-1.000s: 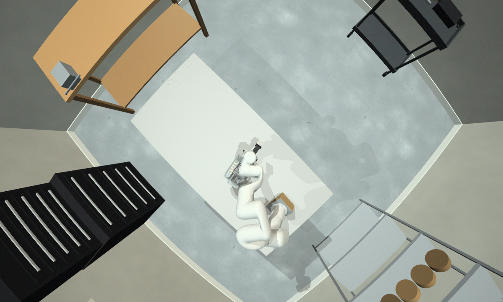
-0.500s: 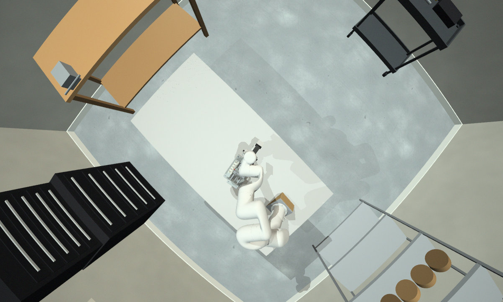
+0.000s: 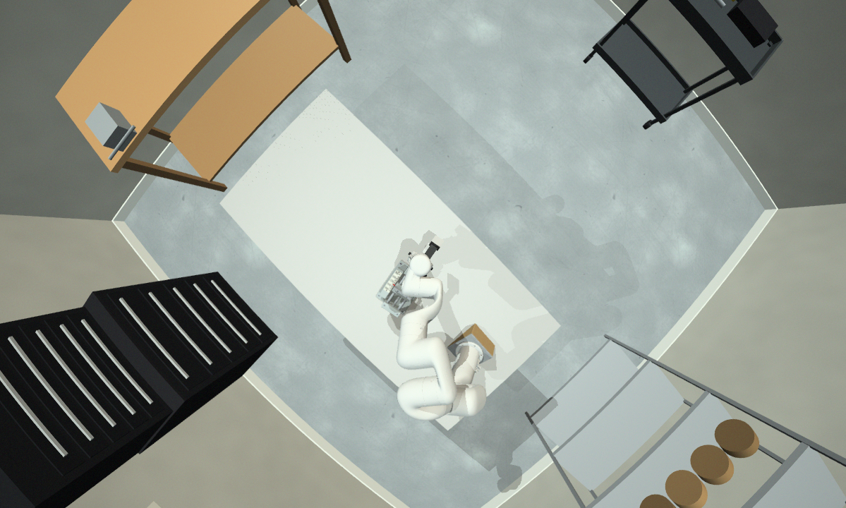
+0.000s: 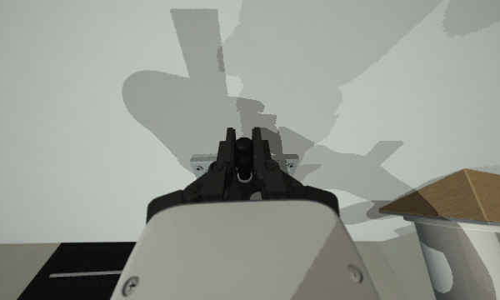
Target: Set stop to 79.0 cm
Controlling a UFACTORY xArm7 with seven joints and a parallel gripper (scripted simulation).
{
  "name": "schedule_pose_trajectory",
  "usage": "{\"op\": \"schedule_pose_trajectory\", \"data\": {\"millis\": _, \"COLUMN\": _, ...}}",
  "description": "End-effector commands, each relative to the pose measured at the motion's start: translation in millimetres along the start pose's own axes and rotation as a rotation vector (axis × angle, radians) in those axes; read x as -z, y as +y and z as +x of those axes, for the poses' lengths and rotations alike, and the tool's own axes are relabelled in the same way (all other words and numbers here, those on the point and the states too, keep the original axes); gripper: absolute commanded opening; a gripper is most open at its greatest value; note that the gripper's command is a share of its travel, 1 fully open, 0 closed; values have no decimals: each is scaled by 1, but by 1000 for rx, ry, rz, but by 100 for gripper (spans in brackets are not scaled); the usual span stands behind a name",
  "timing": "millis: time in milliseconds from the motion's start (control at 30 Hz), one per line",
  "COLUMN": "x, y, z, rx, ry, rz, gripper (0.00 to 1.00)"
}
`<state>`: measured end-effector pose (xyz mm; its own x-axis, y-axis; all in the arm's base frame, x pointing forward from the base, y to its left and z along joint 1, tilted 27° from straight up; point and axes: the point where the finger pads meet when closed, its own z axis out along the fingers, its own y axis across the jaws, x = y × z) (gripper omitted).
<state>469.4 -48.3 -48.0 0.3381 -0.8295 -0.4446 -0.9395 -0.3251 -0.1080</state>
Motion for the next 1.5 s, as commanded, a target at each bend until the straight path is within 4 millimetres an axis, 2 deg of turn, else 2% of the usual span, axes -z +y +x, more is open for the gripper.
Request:
{"op": "schedule_pose_trajectory", "data": {"millis": 0, "x": 2, "y": -1, "z": 1, "rx": 0, "ry": 4, "rz": 4, "gripper": 6}}
{"op": "schedule_pose_trajectory", "data": {"millis": 1467, "x": 5, "y": -6, "z": 1, "rx": 0, "ry": 4, "rz": 4, "gripper": 6}}
